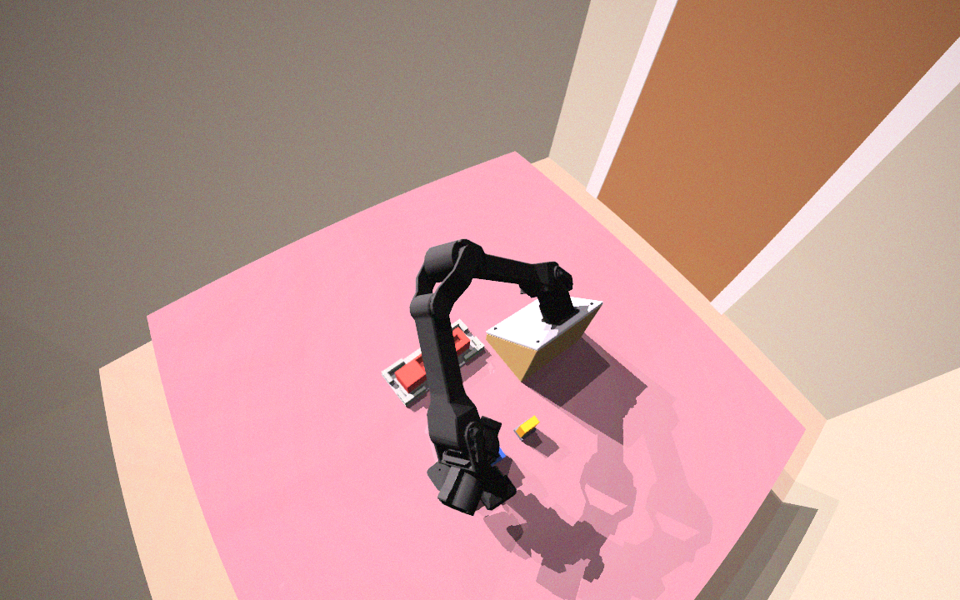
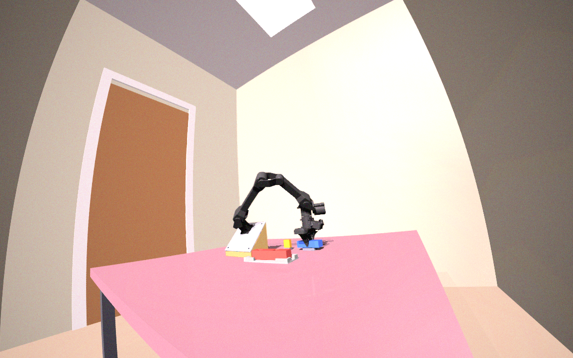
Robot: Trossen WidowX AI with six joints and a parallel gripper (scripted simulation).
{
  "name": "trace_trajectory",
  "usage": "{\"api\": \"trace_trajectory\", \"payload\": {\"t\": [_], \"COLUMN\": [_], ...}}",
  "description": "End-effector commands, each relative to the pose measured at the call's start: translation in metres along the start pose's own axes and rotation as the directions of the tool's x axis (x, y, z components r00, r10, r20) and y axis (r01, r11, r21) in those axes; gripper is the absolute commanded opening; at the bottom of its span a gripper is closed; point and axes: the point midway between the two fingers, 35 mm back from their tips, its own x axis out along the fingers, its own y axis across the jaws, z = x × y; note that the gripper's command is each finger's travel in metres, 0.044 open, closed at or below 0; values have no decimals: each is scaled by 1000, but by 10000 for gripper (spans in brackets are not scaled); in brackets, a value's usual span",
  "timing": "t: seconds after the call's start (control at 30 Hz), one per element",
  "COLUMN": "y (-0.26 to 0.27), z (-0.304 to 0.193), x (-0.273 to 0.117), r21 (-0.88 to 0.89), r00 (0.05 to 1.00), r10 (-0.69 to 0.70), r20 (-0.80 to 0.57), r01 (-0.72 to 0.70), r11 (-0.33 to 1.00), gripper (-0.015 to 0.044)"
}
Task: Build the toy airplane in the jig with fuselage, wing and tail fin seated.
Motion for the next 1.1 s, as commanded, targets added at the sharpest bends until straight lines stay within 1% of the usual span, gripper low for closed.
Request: {"api": "trace_trajectory", "payload": {"t": [0.0,0.03,0.23,1.07], "y": [0,0,2,5], "z": [3,5,14,8], "x": [-3,-6,-20,-92], "r21": [-2,-2,0,-5], "r00": [1000,1000,998,1000], "r10": [2,5,22,16], "r20": [14,22,63,19], "r01": [-2,-5,-22,-16], "r11": [1000,1000,1000,1000], "gripper": [26,0,0,0]}}
